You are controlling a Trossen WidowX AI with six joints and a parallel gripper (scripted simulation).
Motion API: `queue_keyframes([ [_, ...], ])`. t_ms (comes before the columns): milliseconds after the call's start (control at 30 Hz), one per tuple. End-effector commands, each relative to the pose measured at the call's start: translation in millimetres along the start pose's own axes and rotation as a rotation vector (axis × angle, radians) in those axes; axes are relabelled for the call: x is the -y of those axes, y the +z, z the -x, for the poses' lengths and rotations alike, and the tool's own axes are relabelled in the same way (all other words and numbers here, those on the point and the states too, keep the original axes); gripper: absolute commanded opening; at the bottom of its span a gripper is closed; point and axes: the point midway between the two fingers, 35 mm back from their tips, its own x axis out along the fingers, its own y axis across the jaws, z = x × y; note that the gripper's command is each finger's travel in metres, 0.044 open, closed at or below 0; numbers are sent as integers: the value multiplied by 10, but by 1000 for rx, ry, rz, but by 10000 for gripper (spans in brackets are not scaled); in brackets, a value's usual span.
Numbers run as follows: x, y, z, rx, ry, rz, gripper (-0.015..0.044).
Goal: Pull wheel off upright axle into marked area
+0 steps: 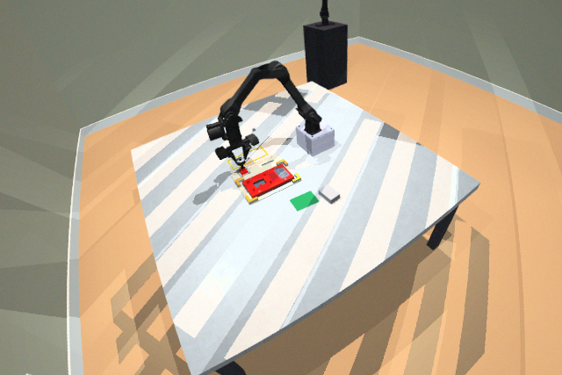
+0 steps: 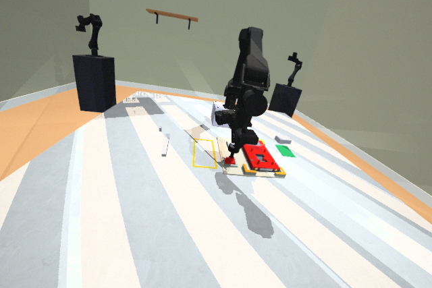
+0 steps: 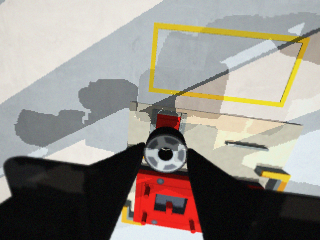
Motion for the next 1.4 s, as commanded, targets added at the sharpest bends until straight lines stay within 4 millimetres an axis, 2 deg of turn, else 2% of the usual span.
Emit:
queue_keyframes([
  [0, -3, 1, 29, 2, 3, -6, 0],
  [300, -2, 1, 66, 2, 2, -6, 0],
  [567, 31, -6, 394, 2, 2, -7, 0],
  [667, 35, -8, 402, 2, 2, -7, 0],
  [700, 35, 1, 318, 0, -4, -1, 0],
  [1167, 433, 687, 381, 8, -4, -5, 0],
  [1367, 629, 920, 402, 11, -4, -6, 0],
])
